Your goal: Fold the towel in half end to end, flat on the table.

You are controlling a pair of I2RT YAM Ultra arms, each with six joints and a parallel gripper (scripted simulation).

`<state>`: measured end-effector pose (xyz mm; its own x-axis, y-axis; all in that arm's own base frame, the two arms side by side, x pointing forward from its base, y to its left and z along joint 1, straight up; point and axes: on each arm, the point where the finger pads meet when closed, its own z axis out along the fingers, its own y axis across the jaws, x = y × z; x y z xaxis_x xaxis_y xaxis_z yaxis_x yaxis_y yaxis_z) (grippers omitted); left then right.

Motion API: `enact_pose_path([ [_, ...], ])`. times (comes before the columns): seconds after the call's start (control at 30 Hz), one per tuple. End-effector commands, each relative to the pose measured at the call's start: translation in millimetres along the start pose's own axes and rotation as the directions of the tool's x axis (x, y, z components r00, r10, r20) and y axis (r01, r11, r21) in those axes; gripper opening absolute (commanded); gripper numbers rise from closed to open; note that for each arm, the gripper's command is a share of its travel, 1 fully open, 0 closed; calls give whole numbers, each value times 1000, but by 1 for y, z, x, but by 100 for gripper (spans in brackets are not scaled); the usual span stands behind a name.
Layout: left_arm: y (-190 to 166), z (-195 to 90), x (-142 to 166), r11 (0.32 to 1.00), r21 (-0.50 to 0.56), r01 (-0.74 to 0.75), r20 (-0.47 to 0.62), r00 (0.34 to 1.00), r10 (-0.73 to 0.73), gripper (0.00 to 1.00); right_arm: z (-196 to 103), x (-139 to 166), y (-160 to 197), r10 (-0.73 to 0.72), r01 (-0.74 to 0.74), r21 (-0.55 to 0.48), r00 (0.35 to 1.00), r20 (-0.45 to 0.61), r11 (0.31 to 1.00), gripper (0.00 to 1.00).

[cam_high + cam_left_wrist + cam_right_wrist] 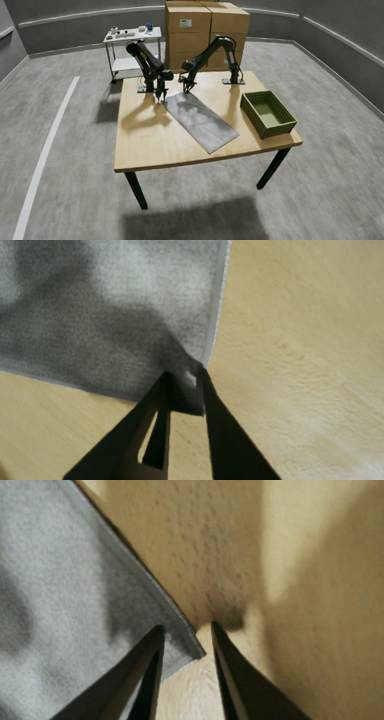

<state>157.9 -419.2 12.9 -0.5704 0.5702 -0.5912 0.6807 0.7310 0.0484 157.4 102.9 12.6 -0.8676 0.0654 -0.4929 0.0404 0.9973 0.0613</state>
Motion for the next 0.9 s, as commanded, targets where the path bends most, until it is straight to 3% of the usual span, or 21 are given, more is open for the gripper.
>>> enact_pose_path([
  [0.0, 2, 4, 11, 1000, 2, 5, -26, 1000, -5, 27, 4, 2, -7, 3, -3, 8, 1000, 11, 1000, 34],
  [0.1, 2, 4, 11, 1000, 2, 5, -26, 1000, -5, 27, 4, 3, -8, 0, 0, 13, 1000, 6, 1000, 34],
  [0.13, 6, 7, 9, 1000, 1, 2, -20, 1000, -2, 19, 4, 7, -11, -7, 7, 25, 1000, -9, 1000, 24],
  [0.23, 5, 6, 12, 1000, 1, -6, -27, 1000, 6, 19, 4, 7, -11, -7, 8, 25, 1000, -9, 1000, 24],
  [0.27, 8, -1, -1, 1000, 14, 4, 4, 1000, -4, 11, 0, -2, 4, 3, -3, 18, 1000, 8, 1000, 15],
  [0.37, 10, 1, 8, 1000, 1, -11, -25, 1000, 11, 11, 3, 4, -3, -7, 7, 37, 1000, -5, 999, 15],
  [0.4, 13, -2, 3, 1000, 4, -4, -15, 1000, 4, 2, 6, 2, 2, -1, 1, 21, 1000, 16, 1000, 5],
  [0.5, 14, 0, 6, 1000, 1, -7, -21, 1000, 7, 2, 6, 8, -2, -11, 12, 32, 1000, -11, 999, 5],
  [0.53, 12, -2, -2, 1000, 23, 11, 12, 1000, -11, 1, 2, -4, 14, 8, -8, -4, 1000, 17, 1000, 0],
  [0.83, 15, 3, 9, 1000, -4, -8, -20, 1000, 8, 0, 6, 5, 5, -8, 8, 34, 1000, -3, 999, 0],
  [0.87, -6, -2, -1, 1000, 11, 2, 4, 1000, -2, 0, -2, 2, 7, 2, -2, 6, 1000, 15, 1000, 0],
])
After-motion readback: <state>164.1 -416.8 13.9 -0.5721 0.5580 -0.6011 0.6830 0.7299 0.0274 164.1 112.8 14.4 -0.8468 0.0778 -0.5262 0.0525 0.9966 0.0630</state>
